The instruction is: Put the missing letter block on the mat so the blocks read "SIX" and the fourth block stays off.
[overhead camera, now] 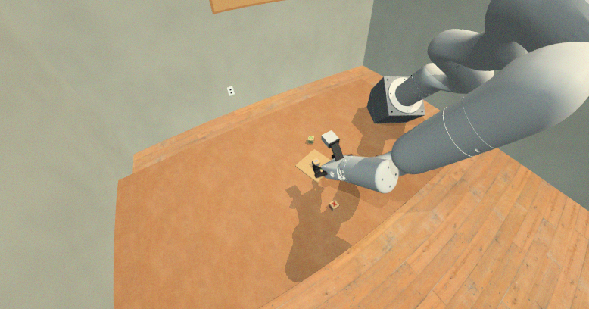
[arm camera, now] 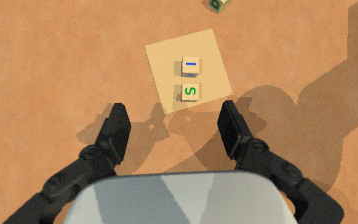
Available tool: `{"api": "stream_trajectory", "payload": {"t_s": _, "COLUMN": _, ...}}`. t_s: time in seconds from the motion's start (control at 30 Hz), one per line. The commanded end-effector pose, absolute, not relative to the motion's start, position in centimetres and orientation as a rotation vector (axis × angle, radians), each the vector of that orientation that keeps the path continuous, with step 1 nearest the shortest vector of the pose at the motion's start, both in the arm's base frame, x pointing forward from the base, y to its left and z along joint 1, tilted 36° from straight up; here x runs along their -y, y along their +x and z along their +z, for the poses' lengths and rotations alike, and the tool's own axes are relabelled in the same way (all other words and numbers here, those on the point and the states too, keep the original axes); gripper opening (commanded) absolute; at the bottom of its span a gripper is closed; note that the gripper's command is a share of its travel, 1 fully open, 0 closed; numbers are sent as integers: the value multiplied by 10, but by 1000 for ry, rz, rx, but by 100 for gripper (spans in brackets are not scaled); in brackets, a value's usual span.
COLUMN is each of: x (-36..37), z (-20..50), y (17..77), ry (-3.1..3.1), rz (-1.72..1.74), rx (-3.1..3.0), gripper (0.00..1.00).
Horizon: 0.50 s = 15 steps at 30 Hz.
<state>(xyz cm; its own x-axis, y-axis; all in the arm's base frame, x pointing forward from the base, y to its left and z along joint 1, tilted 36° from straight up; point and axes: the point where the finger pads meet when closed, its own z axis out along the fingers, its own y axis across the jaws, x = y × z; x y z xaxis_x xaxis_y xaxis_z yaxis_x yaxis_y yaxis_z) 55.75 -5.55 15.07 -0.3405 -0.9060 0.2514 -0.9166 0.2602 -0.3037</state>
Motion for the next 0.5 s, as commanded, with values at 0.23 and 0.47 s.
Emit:
{"api": "stream_trajectory", "payload": {"t_s": 0.23, "x": 91, "z": 117, "y": 527, "ry": 1801, "rz": 604, "rx": 2481, "gripper": 100}}
{"api": "stream_trajectory", "payload": {"t_s": 0.47, "x": 91, "z": 117, "y": 527, "ry": 1801, "rz": 604, "rx": 2481, "gripper": 100}}
